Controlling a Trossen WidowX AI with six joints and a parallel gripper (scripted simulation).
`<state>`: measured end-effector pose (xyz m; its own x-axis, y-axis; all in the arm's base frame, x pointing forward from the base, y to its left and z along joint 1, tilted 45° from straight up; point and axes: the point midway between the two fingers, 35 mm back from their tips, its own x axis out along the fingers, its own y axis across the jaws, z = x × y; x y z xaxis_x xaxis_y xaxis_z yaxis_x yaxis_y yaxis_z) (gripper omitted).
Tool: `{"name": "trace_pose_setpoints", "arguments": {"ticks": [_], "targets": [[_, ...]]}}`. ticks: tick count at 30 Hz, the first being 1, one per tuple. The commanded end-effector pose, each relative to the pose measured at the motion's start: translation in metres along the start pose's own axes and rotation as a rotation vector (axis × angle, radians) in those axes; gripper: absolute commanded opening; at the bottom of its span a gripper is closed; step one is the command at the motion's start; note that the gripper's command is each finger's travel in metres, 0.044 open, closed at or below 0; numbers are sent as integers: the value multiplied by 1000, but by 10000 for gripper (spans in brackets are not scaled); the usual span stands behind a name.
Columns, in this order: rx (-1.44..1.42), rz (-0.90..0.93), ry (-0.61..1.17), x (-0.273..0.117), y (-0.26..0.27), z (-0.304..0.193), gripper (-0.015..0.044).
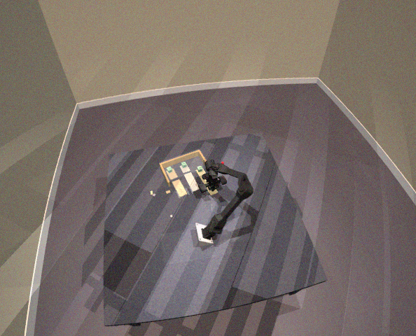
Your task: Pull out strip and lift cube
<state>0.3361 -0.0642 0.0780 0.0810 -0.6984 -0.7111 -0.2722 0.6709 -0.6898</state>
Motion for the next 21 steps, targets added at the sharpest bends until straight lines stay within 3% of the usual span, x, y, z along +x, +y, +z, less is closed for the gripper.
{"name": "trace_pose_setpoints", "arguments": {"ticks": [1, 21], "targets": [[-9, 2, 30, 7, 0, -14, 0], [-10, 2, 31, 7, 0, -43, 0]]}}
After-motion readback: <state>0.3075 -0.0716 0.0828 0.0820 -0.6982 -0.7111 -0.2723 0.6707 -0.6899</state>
